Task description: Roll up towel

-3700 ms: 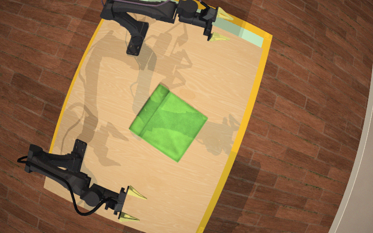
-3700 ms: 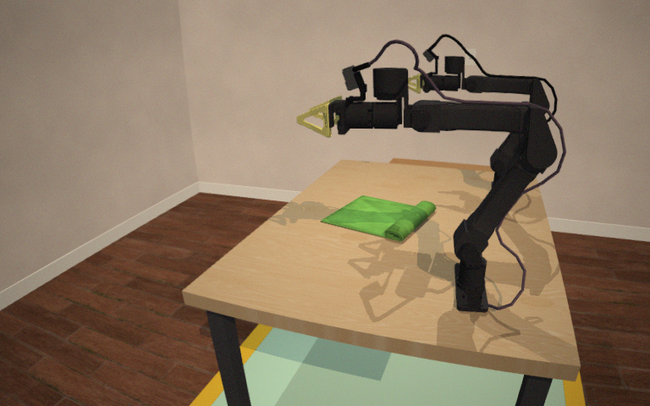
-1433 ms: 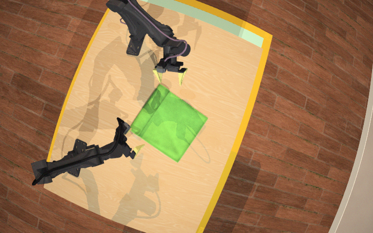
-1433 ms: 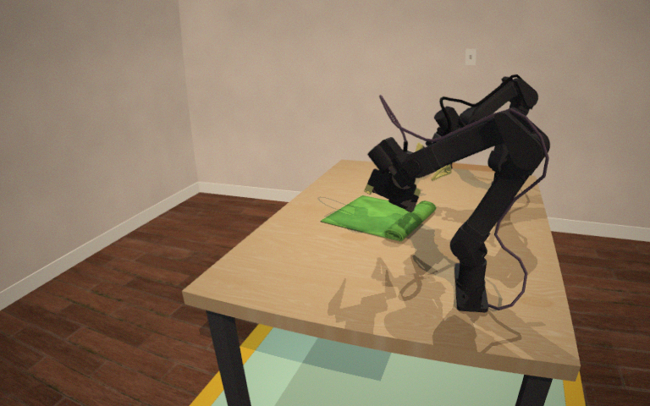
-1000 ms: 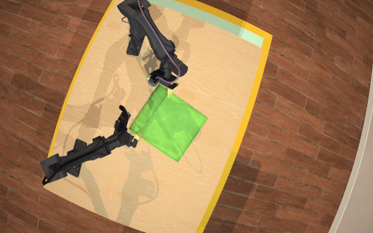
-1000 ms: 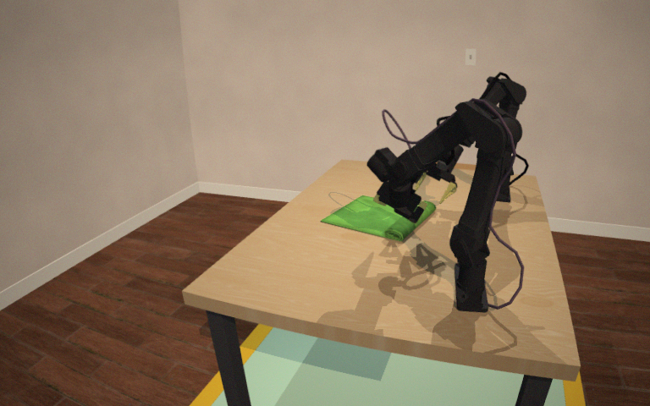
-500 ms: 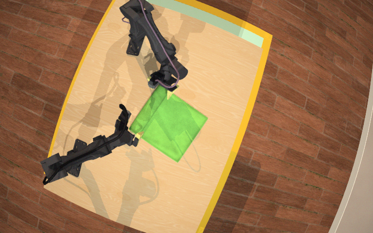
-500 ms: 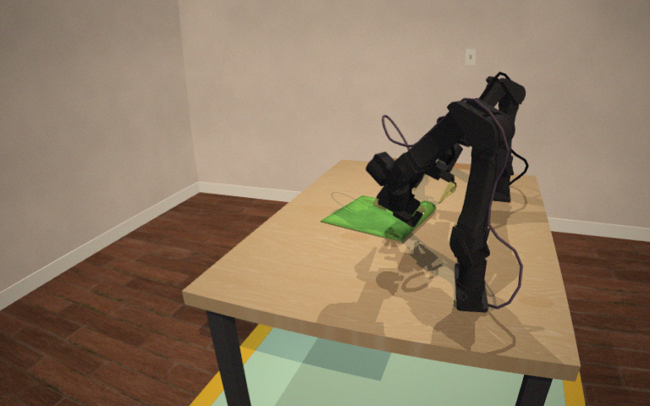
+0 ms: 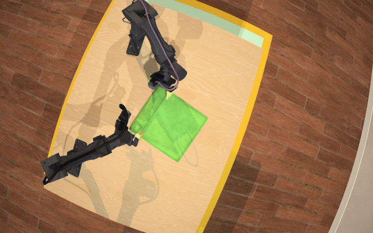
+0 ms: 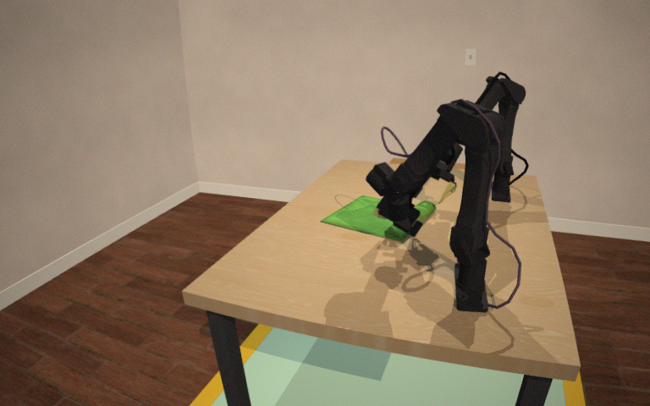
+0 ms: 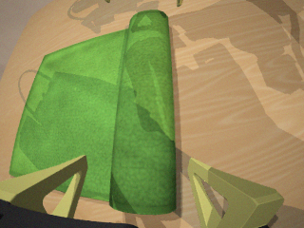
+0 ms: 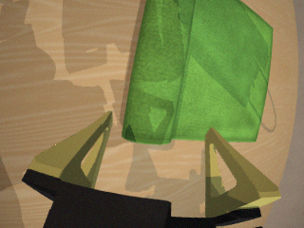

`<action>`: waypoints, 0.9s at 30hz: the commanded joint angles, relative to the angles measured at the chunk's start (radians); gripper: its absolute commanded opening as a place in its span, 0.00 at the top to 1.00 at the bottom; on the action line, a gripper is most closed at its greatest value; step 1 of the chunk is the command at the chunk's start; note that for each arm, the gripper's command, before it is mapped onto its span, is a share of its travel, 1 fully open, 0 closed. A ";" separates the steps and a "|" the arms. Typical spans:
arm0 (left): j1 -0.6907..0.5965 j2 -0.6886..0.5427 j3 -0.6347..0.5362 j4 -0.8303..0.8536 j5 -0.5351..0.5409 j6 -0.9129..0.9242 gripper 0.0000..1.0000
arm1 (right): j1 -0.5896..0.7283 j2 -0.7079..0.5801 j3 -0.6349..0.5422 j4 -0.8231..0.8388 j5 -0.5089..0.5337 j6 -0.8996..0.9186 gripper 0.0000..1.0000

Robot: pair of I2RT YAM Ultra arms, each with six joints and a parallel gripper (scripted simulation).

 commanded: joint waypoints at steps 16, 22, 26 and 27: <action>-0.006 0.053 -0.036 0.111 0.003 0.002 0.49 | 0.008 0.008 0.044 0.014 0.004 -0.006 0.02; -0.007 0.058 -0.038 0.118 0.003 0.001 0.62 | 0.008 0.008 0.044 0.014 0.004 -0.006 0.02; -0.007 0.058 -0.038 0.118 0.003 0.001 0.64 | 0.008 0.008 0.044 0.014 0.004 -0.006 0.02; -0.007 0.058 -0.038 0.118 0.003 0.001 0.65 | 0.008 0.008 0.044 0.014 0.004 -0.006 0.02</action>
